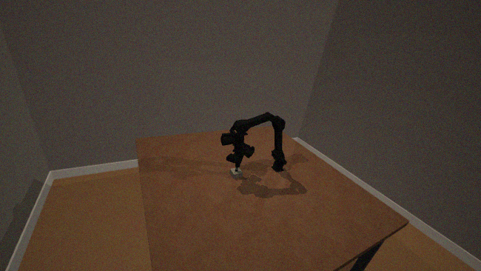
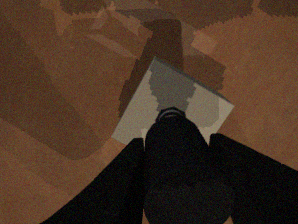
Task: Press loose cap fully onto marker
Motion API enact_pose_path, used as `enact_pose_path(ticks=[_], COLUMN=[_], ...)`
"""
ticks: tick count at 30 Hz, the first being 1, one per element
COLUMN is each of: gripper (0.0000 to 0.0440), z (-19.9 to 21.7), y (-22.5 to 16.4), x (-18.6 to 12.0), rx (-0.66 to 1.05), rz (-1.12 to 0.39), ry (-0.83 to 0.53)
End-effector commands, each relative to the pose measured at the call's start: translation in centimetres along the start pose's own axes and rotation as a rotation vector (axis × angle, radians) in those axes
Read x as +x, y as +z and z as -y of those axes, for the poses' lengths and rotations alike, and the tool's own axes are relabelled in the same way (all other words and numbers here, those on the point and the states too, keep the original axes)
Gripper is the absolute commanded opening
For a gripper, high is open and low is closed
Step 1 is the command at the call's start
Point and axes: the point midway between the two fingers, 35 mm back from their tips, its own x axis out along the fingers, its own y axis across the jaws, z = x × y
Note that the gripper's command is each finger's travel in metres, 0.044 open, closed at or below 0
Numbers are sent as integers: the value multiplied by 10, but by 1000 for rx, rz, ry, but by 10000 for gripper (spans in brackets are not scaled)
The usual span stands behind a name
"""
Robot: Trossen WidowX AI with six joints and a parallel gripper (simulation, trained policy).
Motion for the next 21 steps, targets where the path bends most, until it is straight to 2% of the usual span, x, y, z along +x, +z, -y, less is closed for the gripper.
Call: enact_pose_path(ticks=[1,12,14,21], gripper=[0,3,55,95], z=[-1,1,-1,-9], y=[1,-2,-1,7], x=[12,34,37,43], rx=[0,-21,-22,-25], rz=[19,13,16,52], ry=[10,5,17,40])
